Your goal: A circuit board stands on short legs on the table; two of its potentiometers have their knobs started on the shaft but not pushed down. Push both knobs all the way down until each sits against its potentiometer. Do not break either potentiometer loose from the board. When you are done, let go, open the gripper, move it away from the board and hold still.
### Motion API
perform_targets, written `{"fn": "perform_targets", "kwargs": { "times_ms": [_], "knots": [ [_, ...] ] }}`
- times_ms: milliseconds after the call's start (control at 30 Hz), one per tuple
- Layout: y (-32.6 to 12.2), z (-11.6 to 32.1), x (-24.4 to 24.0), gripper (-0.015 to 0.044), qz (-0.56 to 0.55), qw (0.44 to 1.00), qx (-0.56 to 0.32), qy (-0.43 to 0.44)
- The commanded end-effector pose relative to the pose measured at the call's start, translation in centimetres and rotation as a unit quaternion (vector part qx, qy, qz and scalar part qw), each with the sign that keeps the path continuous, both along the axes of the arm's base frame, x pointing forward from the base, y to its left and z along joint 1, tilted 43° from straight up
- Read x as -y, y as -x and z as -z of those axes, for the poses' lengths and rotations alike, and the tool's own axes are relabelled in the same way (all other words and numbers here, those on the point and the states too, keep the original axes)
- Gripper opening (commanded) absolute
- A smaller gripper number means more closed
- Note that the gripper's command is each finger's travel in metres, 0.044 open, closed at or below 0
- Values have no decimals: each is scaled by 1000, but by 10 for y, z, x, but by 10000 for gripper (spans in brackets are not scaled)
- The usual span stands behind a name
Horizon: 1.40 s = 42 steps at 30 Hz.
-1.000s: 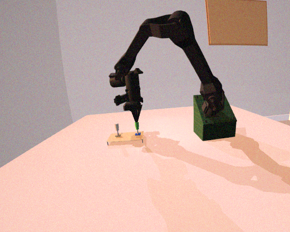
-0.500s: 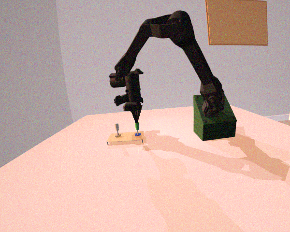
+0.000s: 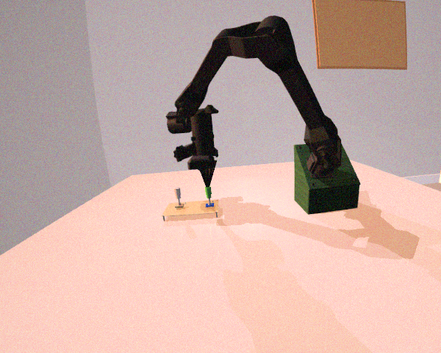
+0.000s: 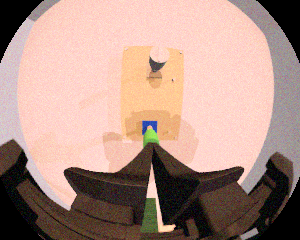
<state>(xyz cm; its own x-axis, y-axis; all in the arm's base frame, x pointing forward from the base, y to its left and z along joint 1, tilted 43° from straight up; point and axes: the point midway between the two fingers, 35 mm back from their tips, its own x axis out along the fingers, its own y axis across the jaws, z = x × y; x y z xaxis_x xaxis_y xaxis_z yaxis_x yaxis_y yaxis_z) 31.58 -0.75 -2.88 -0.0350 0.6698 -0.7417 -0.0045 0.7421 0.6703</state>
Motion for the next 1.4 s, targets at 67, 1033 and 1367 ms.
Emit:
{"fn": "perform_targets", "kwargs": {
  "times_ms": [67, 1033, 1367],
  "knots": [
    [-1, 5, -6, 0, -4, 1000, 2, -1],
    [-1, 11, -12, 0, -4, 1000, 2, -1],
    [-1, 14, -15, 0, -4, 1000, 2, -1]
  ]
}}
